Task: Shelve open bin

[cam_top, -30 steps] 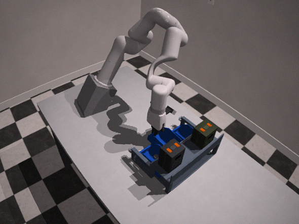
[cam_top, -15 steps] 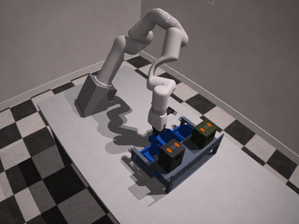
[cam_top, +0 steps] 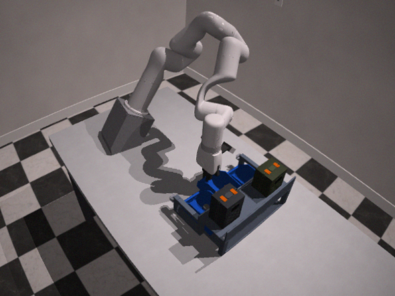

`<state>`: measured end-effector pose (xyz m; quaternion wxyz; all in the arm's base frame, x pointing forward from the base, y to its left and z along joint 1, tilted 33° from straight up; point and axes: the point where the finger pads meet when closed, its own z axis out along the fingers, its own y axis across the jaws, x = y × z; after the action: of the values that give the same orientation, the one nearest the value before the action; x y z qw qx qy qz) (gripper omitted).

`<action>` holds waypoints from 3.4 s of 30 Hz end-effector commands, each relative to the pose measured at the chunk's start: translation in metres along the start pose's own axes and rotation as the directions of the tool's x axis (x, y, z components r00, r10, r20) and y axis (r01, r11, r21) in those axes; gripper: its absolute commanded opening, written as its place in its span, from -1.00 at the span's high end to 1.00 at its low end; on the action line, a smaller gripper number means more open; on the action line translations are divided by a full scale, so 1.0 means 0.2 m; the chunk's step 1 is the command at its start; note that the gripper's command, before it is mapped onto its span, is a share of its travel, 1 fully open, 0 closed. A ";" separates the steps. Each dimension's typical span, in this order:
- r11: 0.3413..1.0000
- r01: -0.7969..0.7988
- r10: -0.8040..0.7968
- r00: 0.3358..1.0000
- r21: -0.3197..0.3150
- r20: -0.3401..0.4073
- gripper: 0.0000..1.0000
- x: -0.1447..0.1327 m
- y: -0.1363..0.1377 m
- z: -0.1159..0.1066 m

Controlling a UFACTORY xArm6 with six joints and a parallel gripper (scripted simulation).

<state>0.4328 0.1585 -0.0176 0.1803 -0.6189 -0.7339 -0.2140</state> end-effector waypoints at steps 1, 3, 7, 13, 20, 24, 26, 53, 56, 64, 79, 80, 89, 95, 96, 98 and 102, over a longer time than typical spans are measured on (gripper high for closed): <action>1.000 0.001 -0.001 1.000 -0.004 0.001 1.00 0.00 0.04 -0.01; 1.000 0.001 -0.001 1.000 -0.004 0.001 1.00 0.00 0.04 -0.01; 1.000 0.001 -0.001 1.000 -0.004 0.001 1.00 0.00 0.04 -0.01; 1.000 0.001 -0.001 1.000 -0.004 0.001 1.00 0.00 0.05 -0.01; 1.000 0.001 -0.001 1.000 -0.004 0.001 1.00 0.00 0.09 -0.01; 1.000 0.001 -0.001 1.000 -0.004 0.001 1.00 0.00 0.09 -0.01; 1.000 0.001 -0.001 1.000 -0.004 0.001 1.00 0.00 0.09 -0.01; 1.000 0.001 -0.001 1.000 -0.004 0.001 1.00 0.00 0.19 -0.01; 1.000 0.001 -0.001 1.000 -0.004 0.001 1.00 0.00 0.19 -0.01; 1.000 0.001 -0.001 1.000 -0.004 0.001 1.00 0.00 0.20 -0.01; 1.000 0.001 -0.001 1.000 -0.004 0.001 1.00 0.00 0.22 -0.01; 1.000 0.001 -0.001 1.000 -0.004 0.001 1.00 0.00 0.22 -0.01; 1.000 0.001 -0.001 1.000 -0.004 0.001 1.00 0.00 0.22 0.03; 1.000 0.001 -0.001 1.000 -0.004 0.001 1.00 0.00 0.22 0.03; 1.000 0.001 -0.001 1.000 -0.004 0.001 1.00 0.00 0.22 0.03; 1.000 0.001 -0.001 1.000 -0.004 0.000 1.00 0.00 0.22 0.04; 1.000 0.001 -0.001 1.000 -0.005 0.001 1.00 0.00 0.22 0.06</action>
<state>0.4744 0.1699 -0.0222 0.1806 -0.6188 -0.7340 -0.2138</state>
